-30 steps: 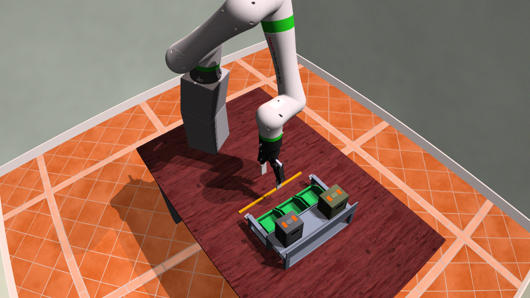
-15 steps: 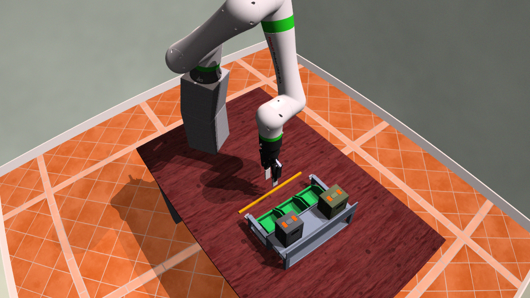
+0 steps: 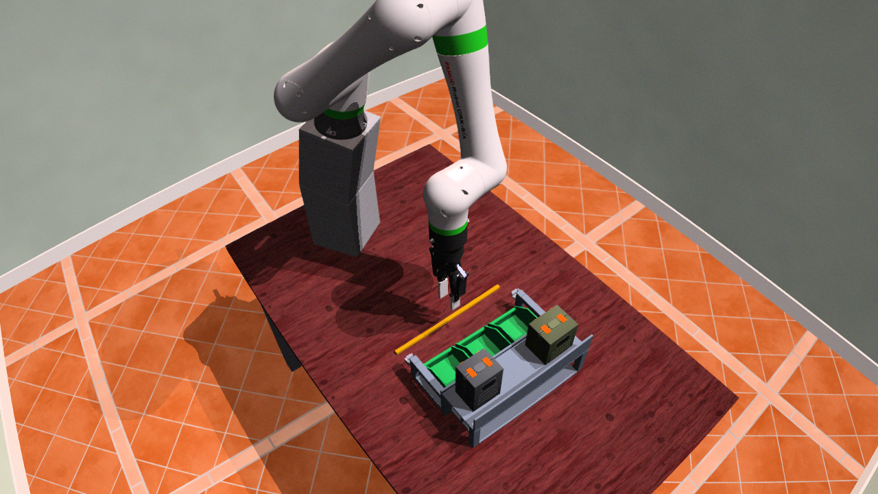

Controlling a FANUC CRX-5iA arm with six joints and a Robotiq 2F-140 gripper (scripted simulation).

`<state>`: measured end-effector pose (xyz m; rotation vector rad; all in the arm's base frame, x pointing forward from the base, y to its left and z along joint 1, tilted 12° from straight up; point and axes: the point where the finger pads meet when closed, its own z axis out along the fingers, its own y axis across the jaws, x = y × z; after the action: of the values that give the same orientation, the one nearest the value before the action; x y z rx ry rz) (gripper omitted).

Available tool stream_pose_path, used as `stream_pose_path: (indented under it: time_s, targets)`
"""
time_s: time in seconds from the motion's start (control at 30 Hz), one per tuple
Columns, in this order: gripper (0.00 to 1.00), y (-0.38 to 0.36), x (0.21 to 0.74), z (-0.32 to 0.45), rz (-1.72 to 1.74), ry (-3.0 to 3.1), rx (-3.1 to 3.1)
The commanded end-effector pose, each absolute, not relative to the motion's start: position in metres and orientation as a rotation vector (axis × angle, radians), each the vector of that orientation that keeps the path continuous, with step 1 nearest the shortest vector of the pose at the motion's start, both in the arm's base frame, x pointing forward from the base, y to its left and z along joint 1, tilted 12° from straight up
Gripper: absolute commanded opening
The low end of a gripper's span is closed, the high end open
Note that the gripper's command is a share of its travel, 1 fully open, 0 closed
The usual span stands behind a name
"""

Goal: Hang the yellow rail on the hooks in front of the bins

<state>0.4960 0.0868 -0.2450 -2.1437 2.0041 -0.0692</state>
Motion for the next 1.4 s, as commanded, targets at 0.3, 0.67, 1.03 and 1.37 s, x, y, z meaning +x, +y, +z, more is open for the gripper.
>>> stream_pose_path:
  time_s: [0.3,0.67,1.03,1.37]
  targets:
    - [0.30,0.091,0.503,-0.282,-0.070,2.004,-2.143]
    - [0.30,0.095,0.508,-0.311,-0.070,2.004,-2.143]
    - [0.30,0.095,0.508,-0.311,-0.070,2.004,-2.143]
    - [0.30,0.096,0.510,-0.321,-0.070,2.004,-2.143]
